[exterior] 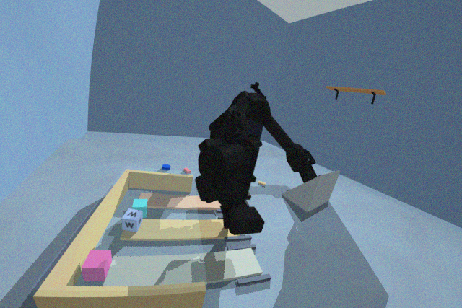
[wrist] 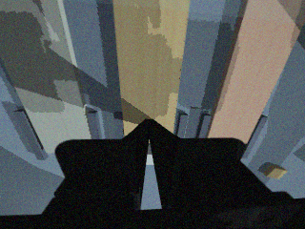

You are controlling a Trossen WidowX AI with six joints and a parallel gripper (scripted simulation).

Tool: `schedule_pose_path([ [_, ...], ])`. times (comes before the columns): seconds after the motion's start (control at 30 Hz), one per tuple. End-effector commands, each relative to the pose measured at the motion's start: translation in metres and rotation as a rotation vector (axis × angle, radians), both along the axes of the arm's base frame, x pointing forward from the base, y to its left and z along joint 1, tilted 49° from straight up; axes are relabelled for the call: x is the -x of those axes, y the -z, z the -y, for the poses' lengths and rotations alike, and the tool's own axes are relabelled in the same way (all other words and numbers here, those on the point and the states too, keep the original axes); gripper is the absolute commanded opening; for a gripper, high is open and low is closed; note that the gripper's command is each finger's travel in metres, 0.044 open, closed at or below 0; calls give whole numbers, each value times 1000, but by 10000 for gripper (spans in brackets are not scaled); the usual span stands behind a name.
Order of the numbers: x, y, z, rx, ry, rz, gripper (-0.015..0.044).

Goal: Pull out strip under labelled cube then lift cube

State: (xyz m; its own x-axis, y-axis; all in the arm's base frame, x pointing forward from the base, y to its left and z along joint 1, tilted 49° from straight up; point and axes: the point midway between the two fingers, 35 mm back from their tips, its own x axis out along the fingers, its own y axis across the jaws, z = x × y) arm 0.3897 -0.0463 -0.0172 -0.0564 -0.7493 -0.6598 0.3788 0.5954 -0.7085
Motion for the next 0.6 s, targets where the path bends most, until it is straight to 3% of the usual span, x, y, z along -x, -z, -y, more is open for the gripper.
schedule_pose_path([
  [0.0, 0, 1, 2, 3, 1, -1, 0],
  [0.57, -1, 2, 4, 3, 1, -1, 0],
])
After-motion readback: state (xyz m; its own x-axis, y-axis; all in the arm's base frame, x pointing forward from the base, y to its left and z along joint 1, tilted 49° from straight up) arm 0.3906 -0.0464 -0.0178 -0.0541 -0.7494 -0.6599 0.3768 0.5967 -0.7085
